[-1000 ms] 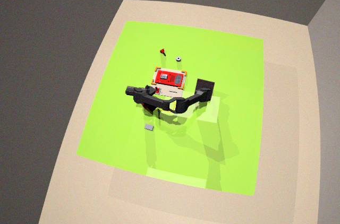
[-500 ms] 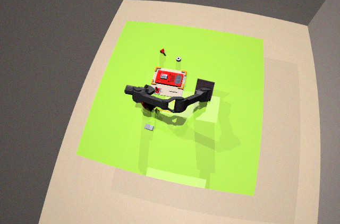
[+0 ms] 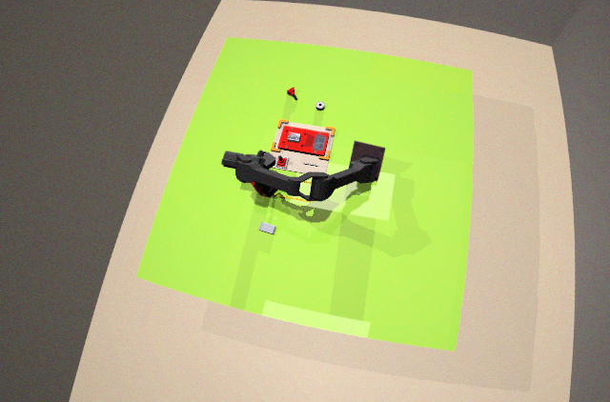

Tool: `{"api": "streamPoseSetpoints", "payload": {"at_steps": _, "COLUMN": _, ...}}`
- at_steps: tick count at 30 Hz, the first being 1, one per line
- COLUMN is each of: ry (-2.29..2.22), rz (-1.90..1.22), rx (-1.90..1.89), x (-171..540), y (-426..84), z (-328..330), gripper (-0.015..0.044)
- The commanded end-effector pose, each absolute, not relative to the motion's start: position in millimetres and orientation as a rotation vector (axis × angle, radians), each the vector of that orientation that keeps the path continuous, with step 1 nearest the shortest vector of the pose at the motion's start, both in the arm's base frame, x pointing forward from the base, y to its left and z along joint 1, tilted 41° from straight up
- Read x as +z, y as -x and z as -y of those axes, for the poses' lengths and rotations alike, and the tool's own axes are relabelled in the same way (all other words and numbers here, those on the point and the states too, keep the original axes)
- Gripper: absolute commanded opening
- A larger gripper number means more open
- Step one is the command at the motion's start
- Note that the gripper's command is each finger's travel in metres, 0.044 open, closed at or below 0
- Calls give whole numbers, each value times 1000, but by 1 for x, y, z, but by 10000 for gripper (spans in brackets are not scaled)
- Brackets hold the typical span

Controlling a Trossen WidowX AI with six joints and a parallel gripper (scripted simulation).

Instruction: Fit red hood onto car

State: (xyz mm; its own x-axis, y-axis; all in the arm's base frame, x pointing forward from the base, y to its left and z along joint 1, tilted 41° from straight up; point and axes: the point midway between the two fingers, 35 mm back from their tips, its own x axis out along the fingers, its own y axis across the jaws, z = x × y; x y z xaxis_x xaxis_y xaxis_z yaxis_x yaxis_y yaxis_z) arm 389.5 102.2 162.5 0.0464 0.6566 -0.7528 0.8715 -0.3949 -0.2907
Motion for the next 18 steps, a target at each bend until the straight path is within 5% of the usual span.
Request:
{"api": "streamPoseSetpoints", "payload": {"at_steps": 1, "ry": -2074, "rz": -1573, "rx": -1271, "x": 159, "y": -392, "z": -102, "gripper": 0}}
{"api": "streamPoseSetpoints", "payload": {"at_steps": 18, "ry": -2074, "rz": -1573, "rx": -1271, "x": 157, "y": -400, "z": -98, "gripper": 0}}
